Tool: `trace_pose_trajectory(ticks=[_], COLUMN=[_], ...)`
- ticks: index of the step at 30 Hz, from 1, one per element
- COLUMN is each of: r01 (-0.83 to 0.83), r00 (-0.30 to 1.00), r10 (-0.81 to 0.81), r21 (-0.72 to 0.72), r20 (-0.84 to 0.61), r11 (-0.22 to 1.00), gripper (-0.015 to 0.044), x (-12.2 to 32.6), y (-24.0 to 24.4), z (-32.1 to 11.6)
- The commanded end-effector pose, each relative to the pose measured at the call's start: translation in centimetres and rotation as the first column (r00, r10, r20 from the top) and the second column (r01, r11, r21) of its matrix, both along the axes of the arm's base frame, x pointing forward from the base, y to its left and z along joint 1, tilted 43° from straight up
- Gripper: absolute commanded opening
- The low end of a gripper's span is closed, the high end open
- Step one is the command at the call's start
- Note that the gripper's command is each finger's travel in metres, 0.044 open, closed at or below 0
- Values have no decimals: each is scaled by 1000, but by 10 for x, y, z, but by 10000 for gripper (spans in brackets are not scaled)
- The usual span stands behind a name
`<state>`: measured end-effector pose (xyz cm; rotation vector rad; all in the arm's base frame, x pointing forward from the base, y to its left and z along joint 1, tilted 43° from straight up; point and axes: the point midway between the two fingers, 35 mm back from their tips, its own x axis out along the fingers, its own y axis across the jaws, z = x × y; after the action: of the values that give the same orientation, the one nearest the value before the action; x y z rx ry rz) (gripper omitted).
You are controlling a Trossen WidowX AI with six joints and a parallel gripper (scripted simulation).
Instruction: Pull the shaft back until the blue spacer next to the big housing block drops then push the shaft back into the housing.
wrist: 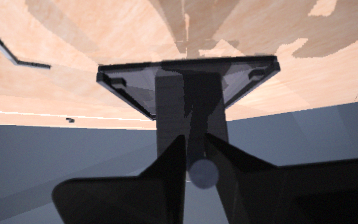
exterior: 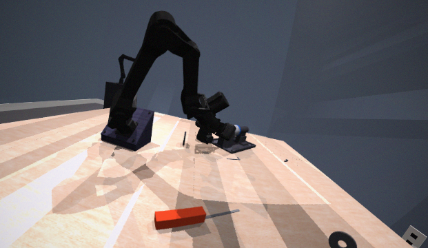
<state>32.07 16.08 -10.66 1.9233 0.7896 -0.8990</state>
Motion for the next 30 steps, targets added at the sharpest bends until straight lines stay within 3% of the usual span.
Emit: trace_pose_trajectory(ticks=[1,30], r01=[-2,-2], r00=[1000,1000], r10=[2,2], r21=[-3,-3], r20=[-2,-2], r11=[1000,1000], gripper=[0,0], x=[-3,-8], y=[-3,-7], z=[2,6])
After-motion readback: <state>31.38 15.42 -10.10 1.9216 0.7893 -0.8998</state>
